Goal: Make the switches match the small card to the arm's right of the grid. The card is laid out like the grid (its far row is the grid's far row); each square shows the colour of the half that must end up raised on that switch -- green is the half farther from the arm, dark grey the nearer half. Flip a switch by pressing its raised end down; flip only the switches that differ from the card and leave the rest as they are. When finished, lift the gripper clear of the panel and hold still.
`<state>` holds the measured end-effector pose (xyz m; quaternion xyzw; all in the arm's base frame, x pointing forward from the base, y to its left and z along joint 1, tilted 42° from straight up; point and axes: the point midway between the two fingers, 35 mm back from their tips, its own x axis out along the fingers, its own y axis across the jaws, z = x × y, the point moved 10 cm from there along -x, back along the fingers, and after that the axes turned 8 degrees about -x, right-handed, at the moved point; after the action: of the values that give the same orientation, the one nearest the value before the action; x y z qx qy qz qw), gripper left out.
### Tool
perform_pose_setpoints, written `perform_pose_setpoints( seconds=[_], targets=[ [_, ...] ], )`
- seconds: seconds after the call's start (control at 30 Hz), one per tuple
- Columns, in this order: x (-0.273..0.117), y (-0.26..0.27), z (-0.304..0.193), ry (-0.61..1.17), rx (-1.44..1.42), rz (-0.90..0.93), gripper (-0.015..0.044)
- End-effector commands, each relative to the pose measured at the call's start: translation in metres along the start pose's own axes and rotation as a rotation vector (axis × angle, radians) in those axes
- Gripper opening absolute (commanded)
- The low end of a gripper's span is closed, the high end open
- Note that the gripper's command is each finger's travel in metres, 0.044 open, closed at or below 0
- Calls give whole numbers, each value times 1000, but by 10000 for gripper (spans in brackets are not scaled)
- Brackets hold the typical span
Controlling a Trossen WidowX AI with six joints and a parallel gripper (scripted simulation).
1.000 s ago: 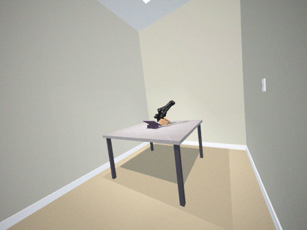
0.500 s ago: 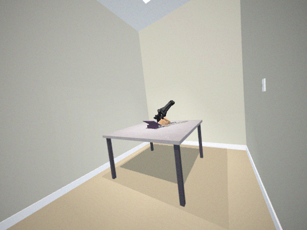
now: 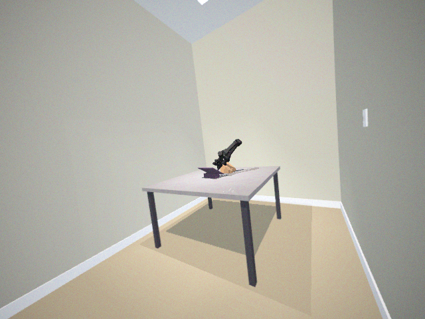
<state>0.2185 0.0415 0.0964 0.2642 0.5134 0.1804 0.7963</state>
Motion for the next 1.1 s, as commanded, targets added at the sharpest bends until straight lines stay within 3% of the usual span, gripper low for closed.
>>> perform_pose_setpoints(
  seconds=[0.0,1.07],
  targets=[
    [1,0,0,-1,4,-3,0],
    [5,0,0,-1,4,-3,0]
  ],
)
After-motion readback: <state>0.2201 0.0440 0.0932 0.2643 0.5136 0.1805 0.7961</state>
